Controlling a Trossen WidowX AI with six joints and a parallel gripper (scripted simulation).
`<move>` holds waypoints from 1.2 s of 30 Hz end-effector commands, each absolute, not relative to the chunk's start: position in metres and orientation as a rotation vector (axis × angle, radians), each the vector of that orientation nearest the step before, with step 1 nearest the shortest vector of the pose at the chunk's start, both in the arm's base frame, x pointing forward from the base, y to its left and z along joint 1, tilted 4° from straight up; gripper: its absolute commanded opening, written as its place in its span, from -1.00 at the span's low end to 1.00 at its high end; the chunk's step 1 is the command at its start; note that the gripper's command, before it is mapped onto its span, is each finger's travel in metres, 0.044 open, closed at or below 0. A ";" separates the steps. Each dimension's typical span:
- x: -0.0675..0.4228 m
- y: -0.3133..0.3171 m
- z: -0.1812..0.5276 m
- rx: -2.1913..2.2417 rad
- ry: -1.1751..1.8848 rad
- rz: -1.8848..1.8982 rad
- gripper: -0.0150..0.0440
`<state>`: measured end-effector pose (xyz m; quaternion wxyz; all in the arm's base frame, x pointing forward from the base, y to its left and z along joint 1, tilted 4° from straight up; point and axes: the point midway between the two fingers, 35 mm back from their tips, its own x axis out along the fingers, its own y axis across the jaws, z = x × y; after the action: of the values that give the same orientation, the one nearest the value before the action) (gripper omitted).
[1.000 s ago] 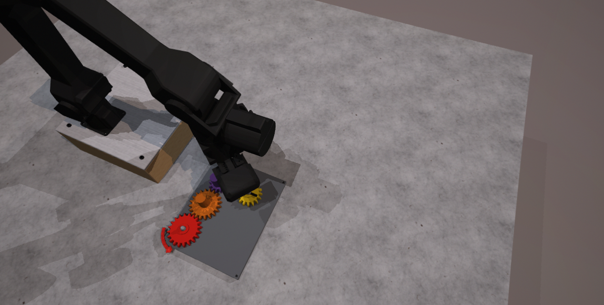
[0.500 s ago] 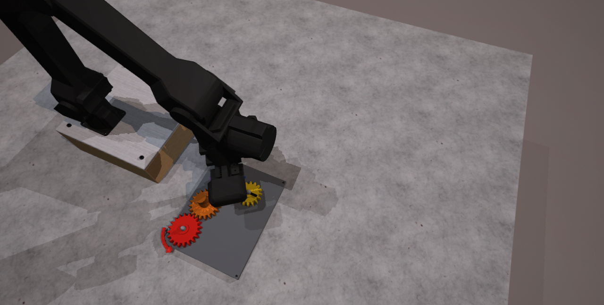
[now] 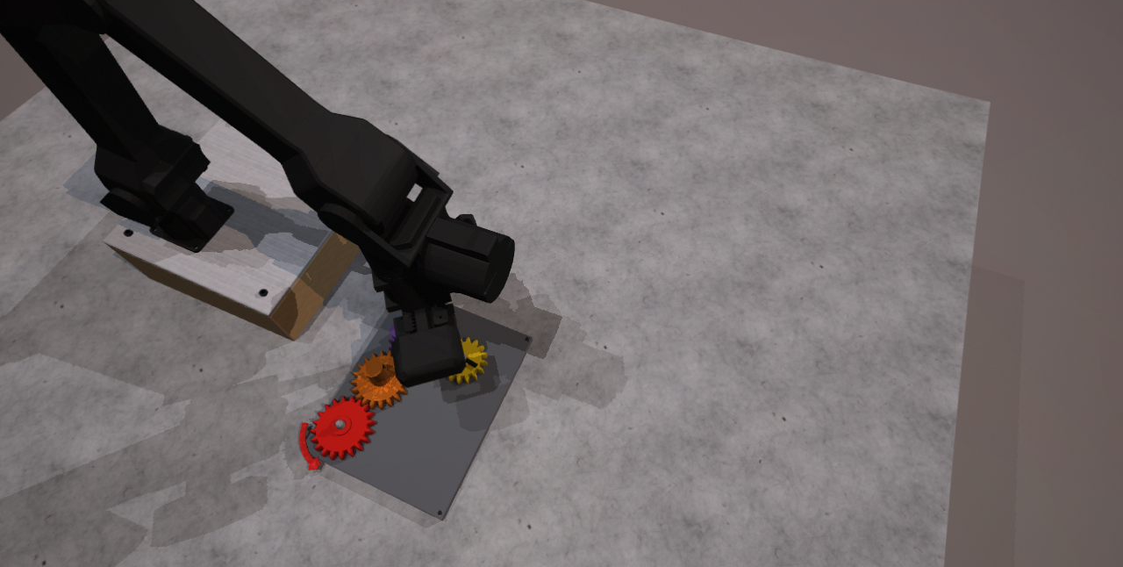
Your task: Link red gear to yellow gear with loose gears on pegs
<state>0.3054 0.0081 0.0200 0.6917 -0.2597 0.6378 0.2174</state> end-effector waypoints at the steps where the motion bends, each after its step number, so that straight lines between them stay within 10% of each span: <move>1: 0.306 0.009 0.019 -0.659 1.404 0.561 -0.49; 15: 0.306 0.008 0.016 -0.822 1.357 0.710 -0.49; 20: 0.306 0.008 0.017 -0.781 1.370 0.672 -0.05; 36: 0.303 0.010 0.070 -0.657 1.399 0.555 0.16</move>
<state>0.3049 0.0098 0.0640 0.6849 -0.2919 0.6211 0.2449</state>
